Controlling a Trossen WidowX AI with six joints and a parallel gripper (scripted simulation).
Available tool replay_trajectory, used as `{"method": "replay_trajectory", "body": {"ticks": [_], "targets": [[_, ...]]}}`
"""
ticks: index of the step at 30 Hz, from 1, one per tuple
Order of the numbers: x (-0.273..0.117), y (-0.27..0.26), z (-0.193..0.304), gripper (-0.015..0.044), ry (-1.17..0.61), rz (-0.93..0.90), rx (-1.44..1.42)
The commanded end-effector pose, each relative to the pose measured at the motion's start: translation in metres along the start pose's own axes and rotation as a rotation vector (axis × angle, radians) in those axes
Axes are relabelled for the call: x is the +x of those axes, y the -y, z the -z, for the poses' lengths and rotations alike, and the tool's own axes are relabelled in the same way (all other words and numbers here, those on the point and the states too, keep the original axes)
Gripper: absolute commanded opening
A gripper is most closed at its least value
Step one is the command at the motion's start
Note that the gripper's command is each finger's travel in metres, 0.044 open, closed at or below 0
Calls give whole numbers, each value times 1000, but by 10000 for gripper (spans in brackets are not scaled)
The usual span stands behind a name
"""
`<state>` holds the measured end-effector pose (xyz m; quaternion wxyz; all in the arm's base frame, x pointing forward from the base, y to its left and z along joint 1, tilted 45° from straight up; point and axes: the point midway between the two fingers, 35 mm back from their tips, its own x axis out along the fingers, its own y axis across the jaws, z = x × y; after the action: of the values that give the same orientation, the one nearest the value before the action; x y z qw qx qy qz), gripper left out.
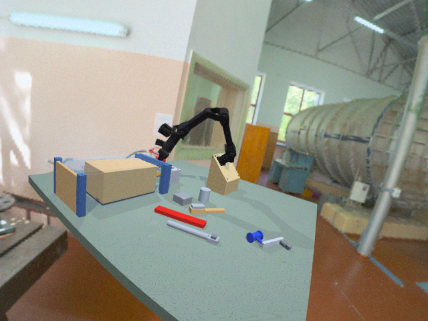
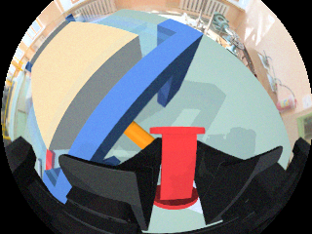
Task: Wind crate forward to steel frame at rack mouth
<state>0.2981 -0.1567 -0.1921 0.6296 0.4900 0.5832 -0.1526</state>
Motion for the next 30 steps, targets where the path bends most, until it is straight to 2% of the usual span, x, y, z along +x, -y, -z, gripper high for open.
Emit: {"method": "replay_trajectory", "body": {"ticks": [1, 30], "targets": [[-2, -7, 12, 0, -21, -13, 6], [-19, -23, 48, 0, -24, -14, 8]]}}
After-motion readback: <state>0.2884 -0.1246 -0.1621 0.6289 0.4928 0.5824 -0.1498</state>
